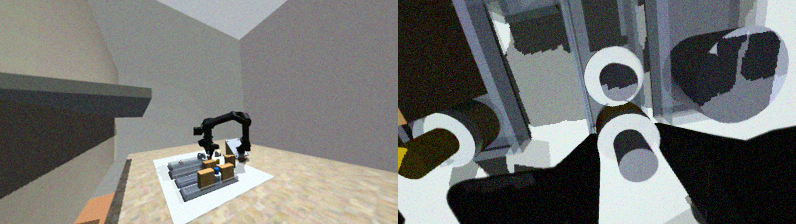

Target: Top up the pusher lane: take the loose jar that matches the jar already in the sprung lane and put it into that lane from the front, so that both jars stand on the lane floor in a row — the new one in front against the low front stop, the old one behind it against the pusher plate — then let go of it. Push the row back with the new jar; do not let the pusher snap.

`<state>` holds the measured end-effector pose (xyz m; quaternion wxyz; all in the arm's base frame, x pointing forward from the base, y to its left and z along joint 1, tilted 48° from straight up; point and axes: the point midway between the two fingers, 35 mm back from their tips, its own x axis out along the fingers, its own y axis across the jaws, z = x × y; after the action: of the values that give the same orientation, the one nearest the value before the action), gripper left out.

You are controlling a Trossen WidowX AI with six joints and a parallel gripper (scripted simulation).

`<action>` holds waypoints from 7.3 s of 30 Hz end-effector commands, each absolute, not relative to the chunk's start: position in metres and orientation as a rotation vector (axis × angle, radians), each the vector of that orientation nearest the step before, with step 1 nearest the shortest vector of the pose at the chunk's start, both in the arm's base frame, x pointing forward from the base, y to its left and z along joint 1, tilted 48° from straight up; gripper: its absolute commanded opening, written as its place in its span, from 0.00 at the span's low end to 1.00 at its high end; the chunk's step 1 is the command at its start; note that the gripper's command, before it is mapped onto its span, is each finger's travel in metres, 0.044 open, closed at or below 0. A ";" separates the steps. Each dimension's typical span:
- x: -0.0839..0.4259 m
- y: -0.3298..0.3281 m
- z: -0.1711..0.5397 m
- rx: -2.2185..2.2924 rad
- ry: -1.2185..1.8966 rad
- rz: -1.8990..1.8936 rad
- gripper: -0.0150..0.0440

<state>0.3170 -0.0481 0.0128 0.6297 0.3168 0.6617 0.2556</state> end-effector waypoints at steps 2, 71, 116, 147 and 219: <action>0.327 -0.051 0.016 0.722 1.485 0.586 0.25; 0.336 -0.049 0.016 0.722 1.485 0.587 0.25; 0.336 -0.040 0.008 0.722 1.484 0.587 0.25; 0.334 -0.033 0.002 0.723 1.484 0.587 0.25; 0.326 -0.047 0.013 0.722 1.485 0.587 0.73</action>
<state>0.3244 -0.0402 0.0079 0.6366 0.3205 0.6523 0.2578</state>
